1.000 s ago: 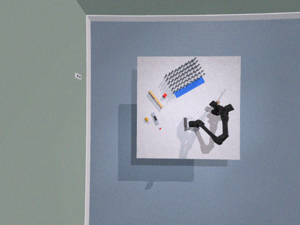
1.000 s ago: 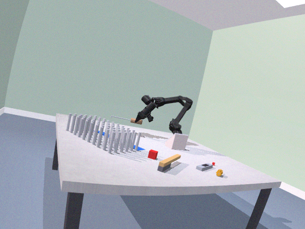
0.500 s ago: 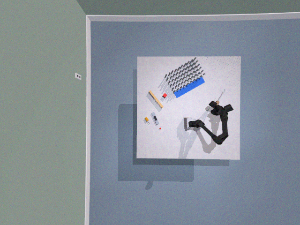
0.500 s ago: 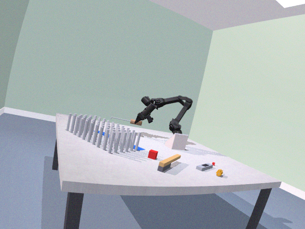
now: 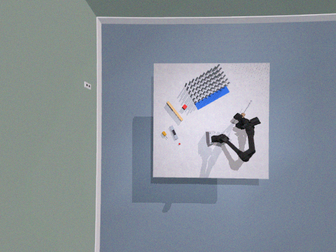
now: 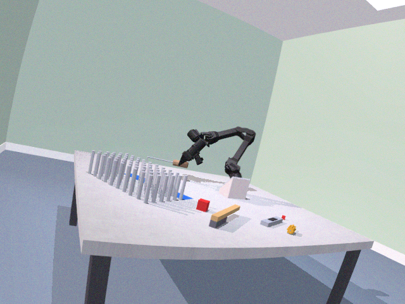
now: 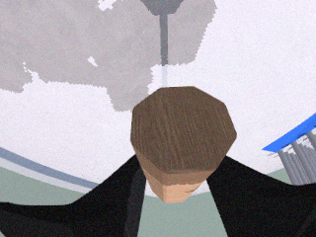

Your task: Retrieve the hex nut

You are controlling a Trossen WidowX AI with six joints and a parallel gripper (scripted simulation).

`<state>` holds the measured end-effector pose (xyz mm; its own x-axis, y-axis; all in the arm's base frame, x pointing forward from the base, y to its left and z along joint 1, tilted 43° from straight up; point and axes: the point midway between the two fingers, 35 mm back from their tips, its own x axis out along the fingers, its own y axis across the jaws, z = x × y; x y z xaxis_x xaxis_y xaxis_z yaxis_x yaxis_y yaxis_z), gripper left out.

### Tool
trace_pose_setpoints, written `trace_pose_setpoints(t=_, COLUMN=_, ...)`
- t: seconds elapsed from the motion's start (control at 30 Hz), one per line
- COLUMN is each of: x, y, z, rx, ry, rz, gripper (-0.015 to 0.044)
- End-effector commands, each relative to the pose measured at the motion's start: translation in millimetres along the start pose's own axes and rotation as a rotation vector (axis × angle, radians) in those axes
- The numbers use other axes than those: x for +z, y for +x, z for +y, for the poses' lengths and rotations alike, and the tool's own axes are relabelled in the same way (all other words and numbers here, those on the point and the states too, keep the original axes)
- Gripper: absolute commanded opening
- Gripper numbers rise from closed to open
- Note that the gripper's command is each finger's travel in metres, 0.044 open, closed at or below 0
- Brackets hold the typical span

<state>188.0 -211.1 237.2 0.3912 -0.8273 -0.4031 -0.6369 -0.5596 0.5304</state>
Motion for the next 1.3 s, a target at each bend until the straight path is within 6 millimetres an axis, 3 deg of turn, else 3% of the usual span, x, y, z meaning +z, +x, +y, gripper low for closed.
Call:
trace_pose_setpoints(t=0.0, x=1.2, y=2.2, z=-1.1, rx=-0.006, ry=-0.006, rz=0.004, gripper=0.0000)
trace_pose_setpoints(t=1.27, x=14.4, y=19.2, z=2.8, rx=-0.002, ry=-0.009, rz=0.012, gripper=0.0000)
